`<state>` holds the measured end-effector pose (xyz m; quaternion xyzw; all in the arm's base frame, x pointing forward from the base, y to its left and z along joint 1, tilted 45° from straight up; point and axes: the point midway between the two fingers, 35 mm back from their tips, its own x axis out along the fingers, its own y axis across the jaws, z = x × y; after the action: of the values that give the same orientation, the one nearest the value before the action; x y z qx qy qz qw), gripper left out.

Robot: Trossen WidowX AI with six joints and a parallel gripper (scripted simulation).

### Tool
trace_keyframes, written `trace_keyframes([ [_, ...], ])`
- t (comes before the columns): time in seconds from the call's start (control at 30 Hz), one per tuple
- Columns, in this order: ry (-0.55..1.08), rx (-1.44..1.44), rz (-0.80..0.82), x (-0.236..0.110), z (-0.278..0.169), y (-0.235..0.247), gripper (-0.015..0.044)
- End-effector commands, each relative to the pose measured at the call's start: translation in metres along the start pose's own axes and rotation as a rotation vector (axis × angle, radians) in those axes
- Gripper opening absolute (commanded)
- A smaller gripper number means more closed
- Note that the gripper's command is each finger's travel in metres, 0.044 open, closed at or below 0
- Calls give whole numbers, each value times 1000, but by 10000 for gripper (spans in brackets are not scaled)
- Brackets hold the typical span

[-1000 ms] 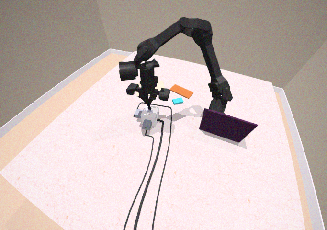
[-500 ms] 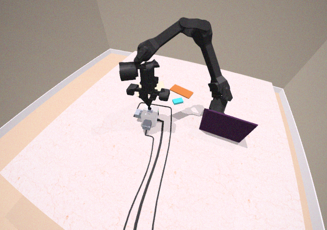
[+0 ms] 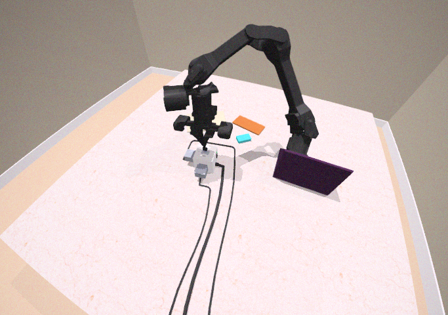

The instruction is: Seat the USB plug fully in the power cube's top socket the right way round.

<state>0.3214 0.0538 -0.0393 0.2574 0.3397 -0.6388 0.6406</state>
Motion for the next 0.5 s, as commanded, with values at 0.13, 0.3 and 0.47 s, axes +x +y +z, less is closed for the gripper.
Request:
trace_keyframes([
  [0.13, 2, -3, -2, 2, 0, 0, 0],
  [0.3, 2, -3, -2, 2, 0, 0, 0],
  [0.47, 2, -3, -2, 3, 0, 0, 0],
])
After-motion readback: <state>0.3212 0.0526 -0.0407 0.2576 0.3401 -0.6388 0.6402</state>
